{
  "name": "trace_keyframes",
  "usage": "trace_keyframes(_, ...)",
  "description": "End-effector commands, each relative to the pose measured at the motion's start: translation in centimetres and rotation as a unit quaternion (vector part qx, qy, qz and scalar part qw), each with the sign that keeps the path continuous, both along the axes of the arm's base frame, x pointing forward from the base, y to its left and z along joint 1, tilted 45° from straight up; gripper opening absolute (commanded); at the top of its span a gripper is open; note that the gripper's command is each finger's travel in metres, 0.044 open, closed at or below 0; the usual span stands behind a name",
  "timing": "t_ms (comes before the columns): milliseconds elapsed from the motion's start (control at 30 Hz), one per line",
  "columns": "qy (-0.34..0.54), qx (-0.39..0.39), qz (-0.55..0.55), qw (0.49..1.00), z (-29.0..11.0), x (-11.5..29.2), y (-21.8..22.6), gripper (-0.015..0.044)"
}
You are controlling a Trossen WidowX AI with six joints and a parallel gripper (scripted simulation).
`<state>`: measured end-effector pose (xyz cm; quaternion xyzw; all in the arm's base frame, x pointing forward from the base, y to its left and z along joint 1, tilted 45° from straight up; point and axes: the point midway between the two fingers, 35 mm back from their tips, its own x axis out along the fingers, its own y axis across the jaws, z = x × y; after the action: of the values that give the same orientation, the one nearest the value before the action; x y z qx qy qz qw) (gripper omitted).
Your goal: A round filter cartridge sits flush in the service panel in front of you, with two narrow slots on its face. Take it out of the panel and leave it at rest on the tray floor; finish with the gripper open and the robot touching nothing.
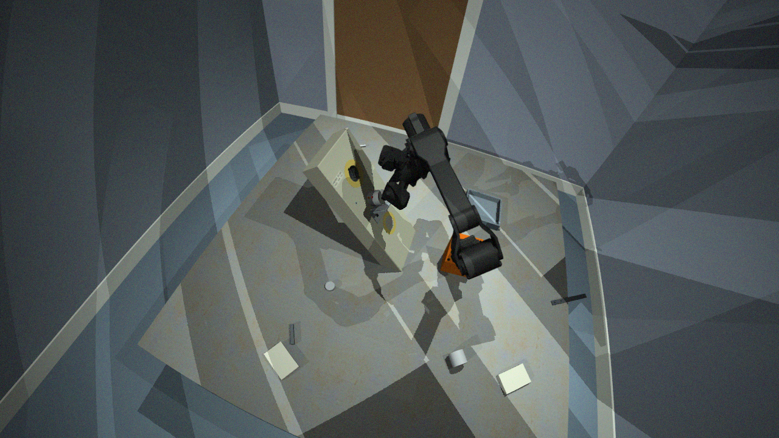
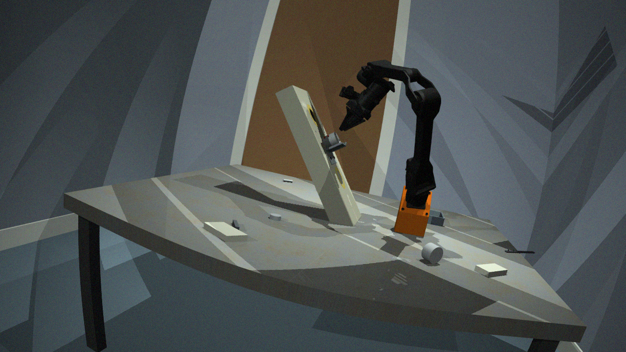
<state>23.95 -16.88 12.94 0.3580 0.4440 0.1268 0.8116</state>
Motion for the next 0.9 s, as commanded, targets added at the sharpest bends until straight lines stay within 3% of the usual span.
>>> trace_keyframes(0,0.007,0.005,-0.001,1.000,-0.6,0.3,0.6,0.0305)
trace_keyframes(867,0.006,0.003,0.000,1.000,-2.7,2.2,2.2,0.0298)
